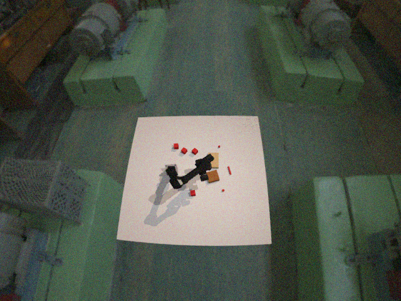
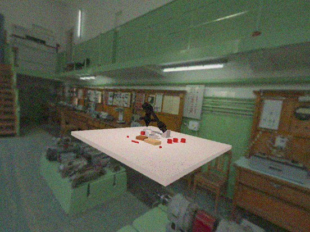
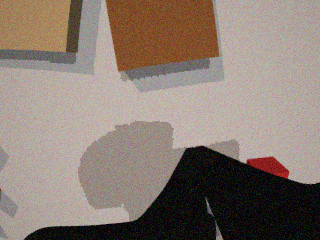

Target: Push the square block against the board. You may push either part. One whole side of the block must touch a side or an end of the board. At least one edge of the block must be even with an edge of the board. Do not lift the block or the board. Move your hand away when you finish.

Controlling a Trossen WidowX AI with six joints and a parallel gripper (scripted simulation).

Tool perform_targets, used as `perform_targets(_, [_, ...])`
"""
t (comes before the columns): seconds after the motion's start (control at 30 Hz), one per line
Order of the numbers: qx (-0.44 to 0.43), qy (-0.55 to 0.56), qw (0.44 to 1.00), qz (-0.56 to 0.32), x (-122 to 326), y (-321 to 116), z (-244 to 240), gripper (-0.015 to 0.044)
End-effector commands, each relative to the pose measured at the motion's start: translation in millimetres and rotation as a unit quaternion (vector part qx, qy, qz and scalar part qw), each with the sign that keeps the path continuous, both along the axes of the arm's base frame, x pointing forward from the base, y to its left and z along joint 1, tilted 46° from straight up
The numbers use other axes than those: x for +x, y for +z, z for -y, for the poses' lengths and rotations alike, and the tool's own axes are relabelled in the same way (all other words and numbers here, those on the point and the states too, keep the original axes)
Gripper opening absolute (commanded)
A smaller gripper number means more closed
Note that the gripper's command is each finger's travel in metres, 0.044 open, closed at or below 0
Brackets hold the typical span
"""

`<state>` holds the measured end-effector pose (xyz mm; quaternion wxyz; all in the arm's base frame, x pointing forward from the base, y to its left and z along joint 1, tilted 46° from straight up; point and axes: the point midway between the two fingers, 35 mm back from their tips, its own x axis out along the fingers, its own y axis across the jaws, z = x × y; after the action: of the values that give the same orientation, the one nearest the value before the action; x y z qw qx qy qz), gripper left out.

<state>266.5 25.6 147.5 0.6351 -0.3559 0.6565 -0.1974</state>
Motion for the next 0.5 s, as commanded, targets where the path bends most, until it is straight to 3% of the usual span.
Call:
perform_targets(0.0, [0.002,-0.003,1.000,0.002,-0.1,0.1,-0.5,0.0000])
perform_targets(0.3, [0.000,-0.002,1.000,0.002,0.3,0.1,0.2,0.0000])
perform_targets(0.47, [0.007,-0.053,0.997,0.055,8.3,-0.4,6.2,0.0000])
